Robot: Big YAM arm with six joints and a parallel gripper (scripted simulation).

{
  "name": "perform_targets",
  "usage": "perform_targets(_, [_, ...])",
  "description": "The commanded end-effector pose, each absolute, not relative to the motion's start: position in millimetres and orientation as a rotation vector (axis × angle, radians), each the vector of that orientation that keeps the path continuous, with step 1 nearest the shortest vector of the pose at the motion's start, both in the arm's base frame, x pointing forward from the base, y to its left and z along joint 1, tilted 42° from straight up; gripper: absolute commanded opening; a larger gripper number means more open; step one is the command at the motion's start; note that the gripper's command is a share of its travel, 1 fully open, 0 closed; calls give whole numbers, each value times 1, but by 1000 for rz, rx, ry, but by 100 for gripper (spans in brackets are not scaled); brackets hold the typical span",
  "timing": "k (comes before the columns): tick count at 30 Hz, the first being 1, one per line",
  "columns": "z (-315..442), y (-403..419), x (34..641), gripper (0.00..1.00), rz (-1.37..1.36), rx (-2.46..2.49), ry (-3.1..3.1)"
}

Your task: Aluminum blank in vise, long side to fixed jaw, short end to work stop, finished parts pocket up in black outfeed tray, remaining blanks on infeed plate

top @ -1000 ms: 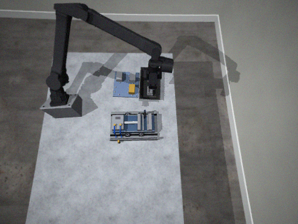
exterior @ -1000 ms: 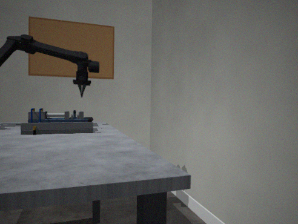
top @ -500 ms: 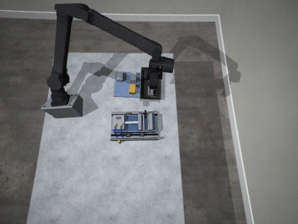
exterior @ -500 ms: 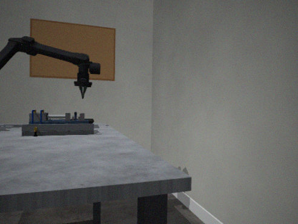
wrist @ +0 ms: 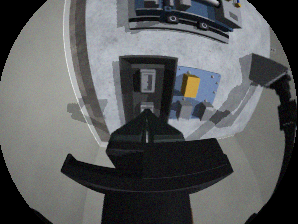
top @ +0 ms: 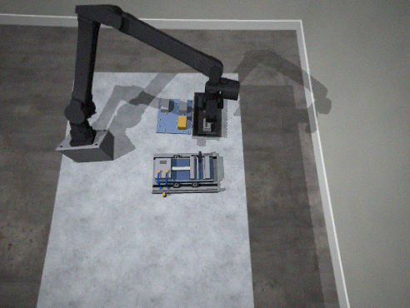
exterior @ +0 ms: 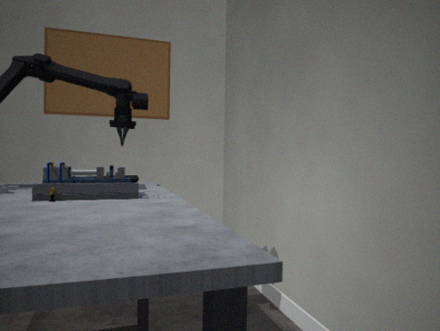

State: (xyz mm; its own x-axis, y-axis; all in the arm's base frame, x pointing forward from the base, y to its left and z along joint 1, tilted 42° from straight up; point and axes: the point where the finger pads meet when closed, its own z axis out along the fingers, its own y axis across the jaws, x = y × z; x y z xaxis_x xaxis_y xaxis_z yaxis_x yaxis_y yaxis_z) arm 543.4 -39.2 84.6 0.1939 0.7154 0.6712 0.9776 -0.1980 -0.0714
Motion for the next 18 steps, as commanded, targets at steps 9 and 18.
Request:
perform_targets(9, [118, -27, 523, 0, -851, -1720, -1972])
perform_targets(18, [137, 0, 497, 0, -962, -1371, -2326])
